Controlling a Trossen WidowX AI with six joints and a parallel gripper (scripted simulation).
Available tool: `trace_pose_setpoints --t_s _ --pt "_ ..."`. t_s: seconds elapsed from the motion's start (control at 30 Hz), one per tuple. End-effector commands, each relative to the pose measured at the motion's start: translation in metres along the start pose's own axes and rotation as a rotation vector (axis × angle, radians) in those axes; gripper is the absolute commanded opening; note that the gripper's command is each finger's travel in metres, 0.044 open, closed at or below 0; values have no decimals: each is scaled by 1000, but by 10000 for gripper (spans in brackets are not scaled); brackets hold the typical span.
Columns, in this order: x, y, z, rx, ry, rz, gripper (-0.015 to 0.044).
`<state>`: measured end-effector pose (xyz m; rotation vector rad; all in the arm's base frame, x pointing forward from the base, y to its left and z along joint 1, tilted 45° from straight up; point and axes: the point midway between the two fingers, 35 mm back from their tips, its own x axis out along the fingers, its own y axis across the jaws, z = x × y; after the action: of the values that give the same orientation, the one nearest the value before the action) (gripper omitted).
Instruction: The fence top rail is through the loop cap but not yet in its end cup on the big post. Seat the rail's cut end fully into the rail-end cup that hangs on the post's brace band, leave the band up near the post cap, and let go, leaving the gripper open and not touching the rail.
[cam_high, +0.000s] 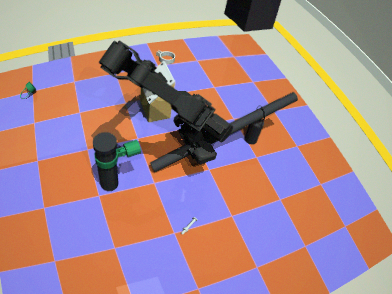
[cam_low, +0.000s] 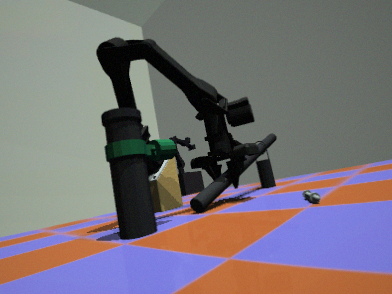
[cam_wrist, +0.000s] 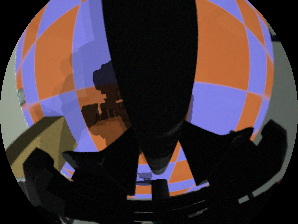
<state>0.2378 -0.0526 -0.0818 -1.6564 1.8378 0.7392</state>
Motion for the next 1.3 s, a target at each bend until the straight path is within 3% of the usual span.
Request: trace_pose_setpoints --t_s 0.0,0.13,0.27,1.27 --pt "1 0 0 -7 6 -1 131" --pt "1 0 0 -7 6 -1 105" --pt "-3 1 0 -7 6 -1 0" --pt "-81 3 -23 4 301 5 0"
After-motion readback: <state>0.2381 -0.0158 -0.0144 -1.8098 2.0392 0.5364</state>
